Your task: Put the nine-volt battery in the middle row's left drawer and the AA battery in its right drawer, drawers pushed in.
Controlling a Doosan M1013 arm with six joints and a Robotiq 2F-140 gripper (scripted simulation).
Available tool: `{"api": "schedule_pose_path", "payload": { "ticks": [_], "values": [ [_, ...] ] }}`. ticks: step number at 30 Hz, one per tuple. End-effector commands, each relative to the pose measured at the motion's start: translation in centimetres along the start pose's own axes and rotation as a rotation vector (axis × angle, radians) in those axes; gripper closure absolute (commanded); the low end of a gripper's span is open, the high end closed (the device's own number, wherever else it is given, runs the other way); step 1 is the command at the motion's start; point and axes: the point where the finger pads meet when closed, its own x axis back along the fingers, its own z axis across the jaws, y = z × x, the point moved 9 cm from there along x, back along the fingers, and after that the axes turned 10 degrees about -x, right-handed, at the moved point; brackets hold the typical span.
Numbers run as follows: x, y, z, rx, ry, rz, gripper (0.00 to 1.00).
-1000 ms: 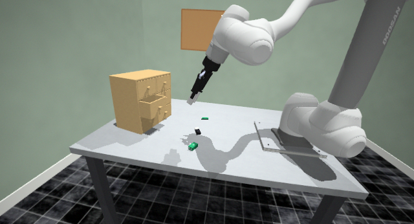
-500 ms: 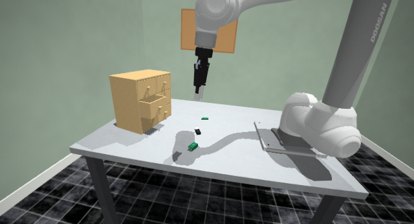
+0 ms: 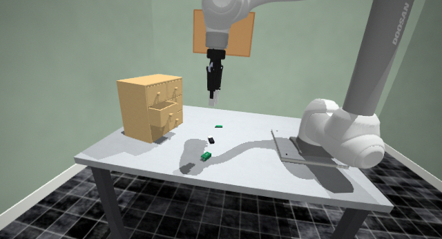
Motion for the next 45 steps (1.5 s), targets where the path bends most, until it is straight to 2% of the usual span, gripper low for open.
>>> {"api": "schedule_pose_path", "payload": {
  "ticks": [1,11,15,17,20,23,24,28,31,32,34,35,37,38,45],
  "values": [
    [0.0,0.0,0.0,0.0,0.0,0.0,0.8],
    [-0.1,0.0,0.0,0.008,0.0,0.0,0.8],
    [-2.0,-0.1,-0.8,0.155,0.0,0.0,0.8],
    [-2.0,-0.1,-0.8,0.155,0.0,0.0,0.8],
    [-5.2,-0.2,-2.1,0.406,0.0,0.0,0.8],
    [-9.3,0.1,-3.6,0.587,0.002,0.0,0.8],
    [-9.3,0.0,-3.6,0.65,0.002,0.0,0.8],
    [-14.2,0.7,-5.2,0.902,0.01,-0.001,0.8],
    [-16.3,1.1,-5.8,1.091,0.013,-0.001,0.8],
    [-16.7,1.2,-5.9,1.153,0.012,-0.001,0.8],
    [-16.7,1.2,-5.9,1.153,0.012,-0.001,0.8],
    [-16.9,1.2,-5.8,1.33,0.001,0.0,0.8],
    [-17.0,1.2,-5.9,1.344,0.0,0.0,0.8],
    [-17.0,1.2,-5.9,1.344,0.0,0.0,0.74],
    [-17.0,1.2,-5.9,1.344,0.0,0.0,0.74]
  ]
}}
